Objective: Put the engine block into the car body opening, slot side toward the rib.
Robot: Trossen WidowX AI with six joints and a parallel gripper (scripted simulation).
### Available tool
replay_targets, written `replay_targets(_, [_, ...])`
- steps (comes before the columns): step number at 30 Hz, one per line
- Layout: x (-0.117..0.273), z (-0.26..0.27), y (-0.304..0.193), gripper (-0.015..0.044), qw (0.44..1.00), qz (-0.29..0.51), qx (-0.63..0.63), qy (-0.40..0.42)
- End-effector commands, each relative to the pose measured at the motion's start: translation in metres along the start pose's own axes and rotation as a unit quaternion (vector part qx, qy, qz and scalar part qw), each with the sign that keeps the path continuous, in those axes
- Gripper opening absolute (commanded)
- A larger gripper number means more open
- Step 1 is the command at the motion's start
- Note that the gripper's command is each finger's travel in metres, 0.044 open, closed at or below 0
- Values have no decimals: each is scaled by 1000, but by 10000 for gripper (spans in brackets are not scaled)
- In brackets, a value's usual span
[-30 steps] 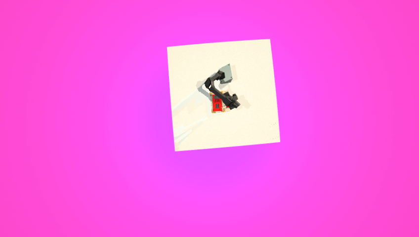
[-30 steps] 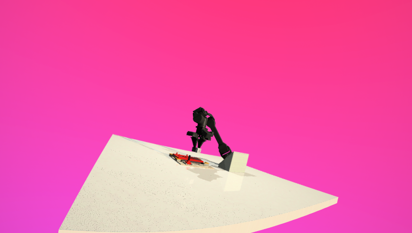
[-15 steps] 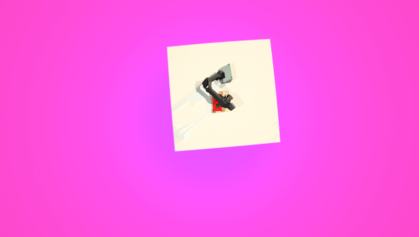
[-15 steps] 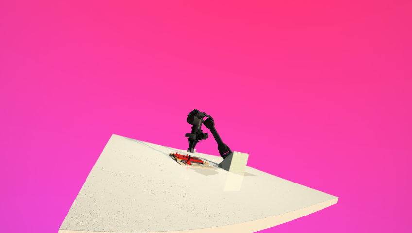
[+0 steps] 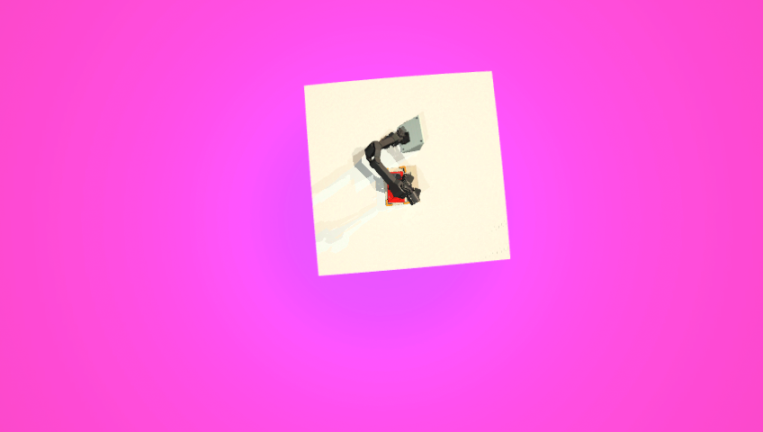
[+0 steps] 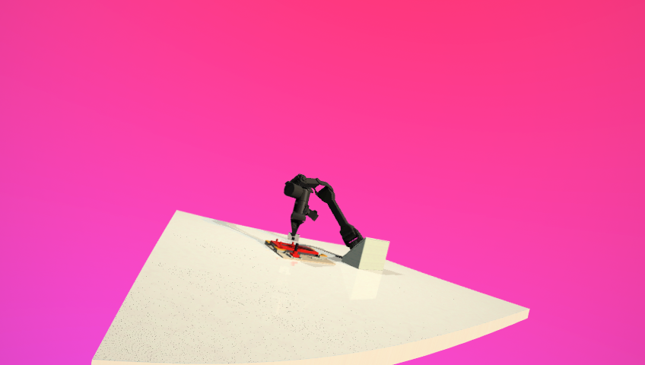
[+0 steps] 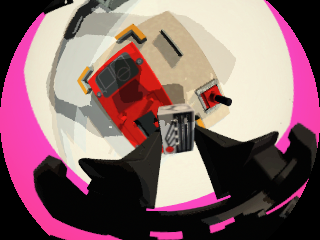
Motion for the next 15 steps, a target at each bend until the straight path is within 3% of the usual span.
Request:
replay_targets(1, [-2, 8, -6, 0, 999, 4, 47, 2])
replay_targets(14, [-13, 31, -25, 0, 981, 6, 194, 14])
replay_targets(15, [-13, 31, -25, 26, 981, 6, 196, 14])
Point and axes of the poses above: the point midway between the two fingers, 35 mm back from their tips, its own x axis back along the fingers, its own z axis across the jaws, y = z × x, the point moved 9 cm from there along x, back along the fingers, and after that the axes turned 10 degrees about -x, right-handed, at the moved point
